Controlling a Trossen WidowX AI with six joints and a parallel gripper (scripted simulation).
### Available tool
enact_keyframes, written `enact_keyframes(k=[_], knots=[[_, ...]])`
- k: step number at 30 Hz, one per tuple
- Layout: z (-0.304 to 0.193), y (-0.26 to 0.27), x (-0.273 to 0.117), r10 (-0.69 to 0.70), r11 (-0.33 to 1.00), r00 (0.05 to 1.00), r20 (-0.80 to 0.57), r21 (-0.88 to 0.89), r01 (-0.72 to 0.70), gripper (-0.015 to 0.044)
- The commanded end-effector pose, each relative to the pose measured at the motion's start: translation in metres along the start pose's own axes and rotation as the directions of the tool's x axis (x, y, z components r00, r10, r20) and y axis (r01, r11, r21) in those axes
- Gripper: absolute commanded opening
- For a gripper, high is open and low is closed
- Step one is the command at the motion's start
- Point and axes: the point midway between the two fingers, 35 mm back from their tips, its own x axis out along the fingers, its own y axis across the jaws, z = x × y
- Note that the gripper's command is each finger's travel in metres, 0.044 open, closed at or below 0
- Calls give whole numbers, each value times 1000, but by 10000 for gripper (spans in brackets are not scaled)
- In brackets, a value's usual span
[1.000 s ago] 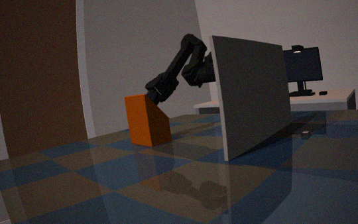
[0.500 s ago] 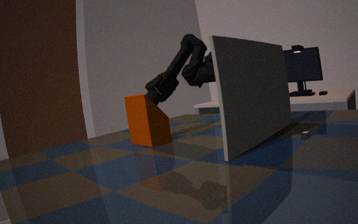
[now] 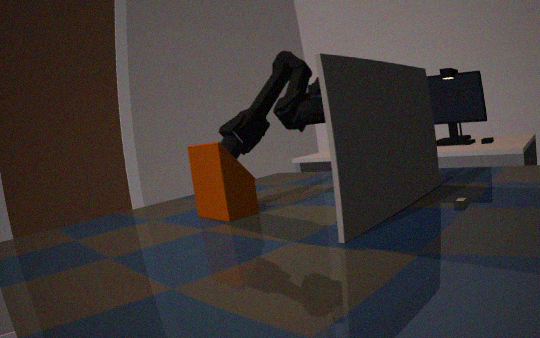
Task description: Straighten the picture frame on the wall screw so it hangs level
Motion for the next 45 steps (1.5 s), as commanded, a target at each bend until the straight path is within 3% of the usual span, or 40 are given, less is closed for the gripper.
enact_keyframes(k=[1,45], knots=[[0,2,0,0,1000,1000,-2,-3,0,0],[0,8,0,0,1000,1000,-2,-4,0,0]])
